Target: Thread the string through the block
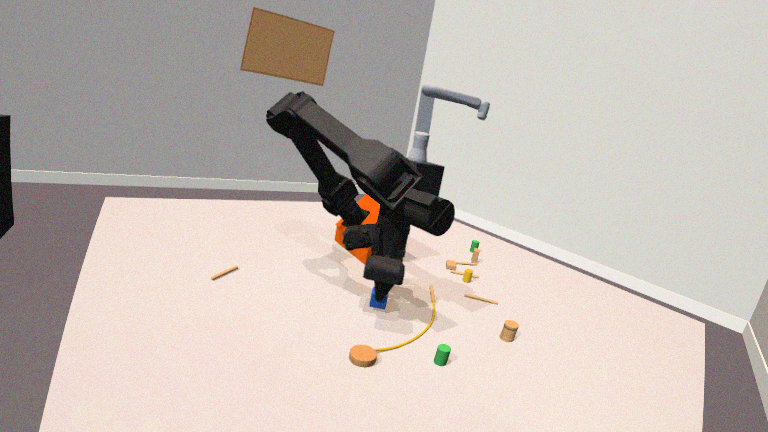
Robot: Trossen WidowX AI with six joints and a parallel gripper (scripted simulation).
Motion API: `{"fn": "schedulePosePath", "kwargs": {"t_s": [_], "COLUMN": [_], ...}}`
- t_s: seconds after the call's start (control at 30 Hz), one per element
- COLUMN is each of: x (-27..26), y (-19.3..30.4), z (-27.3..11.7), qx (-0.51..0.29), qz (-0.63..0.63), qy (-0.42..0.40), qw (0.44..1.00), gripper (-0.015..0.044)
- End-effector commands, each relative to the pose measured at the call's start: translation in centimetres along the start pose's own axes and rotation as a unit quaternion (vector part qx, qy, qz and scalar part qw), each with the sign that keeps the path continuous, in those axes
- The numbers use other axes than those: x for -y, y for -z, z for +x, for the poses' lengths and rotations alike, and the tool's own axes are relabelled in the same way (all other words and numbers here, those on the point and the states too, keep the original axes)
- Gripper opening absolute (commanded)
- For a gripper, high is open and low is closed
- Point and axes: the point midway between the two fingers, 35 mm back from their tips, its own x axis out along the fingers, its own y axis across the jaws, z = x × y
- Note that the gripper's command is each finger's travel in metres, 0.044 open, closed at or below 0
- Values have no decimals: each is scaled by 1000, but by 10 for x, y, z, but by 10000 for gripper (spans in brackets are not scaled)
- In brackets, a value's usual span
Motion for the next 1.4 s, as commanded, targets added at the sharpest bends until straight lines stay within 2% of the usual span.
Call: {"fn": "schedulePosePath", "kwargs": {"t_s": [0.0,0.2,0.77,1.37], "x": [0,0,0,0], "y": [0,-2,-18,-31], "z": [-3,-4,1,10], "qx": [0,-11,-157,-278], "qz": [3,3,3,1], "qy": [1,2,4,9], "qw": [1000,1000,988,961], "gripper": [0,0,0,0]}}
